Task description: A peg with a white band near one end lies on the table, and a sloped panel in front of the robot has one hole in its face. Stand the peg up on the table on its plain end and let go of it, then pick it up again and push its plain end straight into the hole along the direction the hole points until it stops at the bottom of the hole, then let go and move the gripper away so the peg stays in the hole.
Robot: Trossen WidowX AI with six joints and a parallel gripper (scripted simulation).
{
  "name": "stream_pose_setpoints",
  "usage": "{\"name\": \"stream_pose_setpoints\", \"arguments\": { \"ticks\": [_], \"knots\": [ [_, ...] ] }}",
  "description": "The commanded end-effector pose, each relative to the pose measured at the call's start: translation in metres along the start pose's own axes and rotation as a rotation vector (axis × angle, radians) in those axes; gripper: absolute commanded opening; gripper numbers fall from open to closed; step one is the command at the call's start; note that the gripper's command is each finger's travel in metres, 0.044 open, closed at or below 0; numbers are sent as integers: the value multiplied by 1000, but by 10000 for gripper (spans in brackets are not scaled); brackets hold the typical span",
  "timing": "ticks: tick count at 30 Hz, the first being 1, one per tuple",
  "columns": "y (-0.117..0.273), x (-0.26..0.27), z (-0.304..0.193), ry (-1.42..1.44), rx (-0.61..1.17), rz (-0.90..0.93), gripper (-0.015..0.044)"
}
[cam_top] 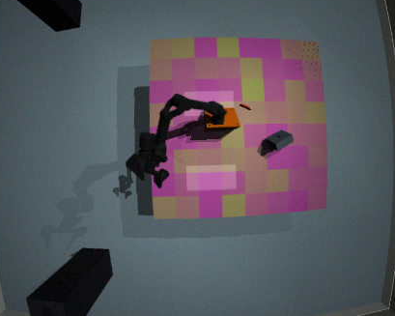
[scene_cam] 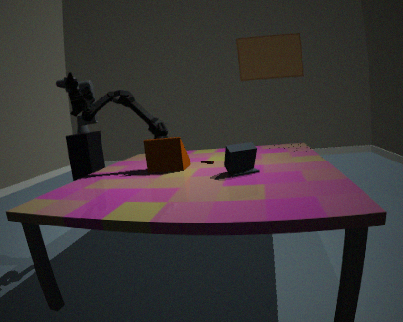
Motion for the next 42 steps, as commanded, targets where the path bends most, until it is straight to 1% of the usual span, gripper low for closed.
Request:
{"name": "stream_pose_setpoints", "arguments": {
  "ticks": [1, 2, 14, 24, 33, 42],
  "knots": [
    [-2, 1, 0, 0, -1, 2, 426],
    [-6, 3, 2, -1, -5, 9, 440],
    [-103, 67, 44, -2, -88, 187, 440],
    [-167, 137, 95, 15, -164, 357, 440],
    [-204, 208, 152, 49, -244, 526, 440],
    [-220, 282, 215, 98, -338, 704, 440]
  ]
}}
Point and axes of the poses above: the point midway between the two fingers, 35 mm back from their tips, its own y axis back along the fingers, its own x axis across the jaws, z = x × y, the point moved 1 cm from there along y, back along the fingers, and after that the axes turned 9 degrees about -y, right-handed, at the moved point
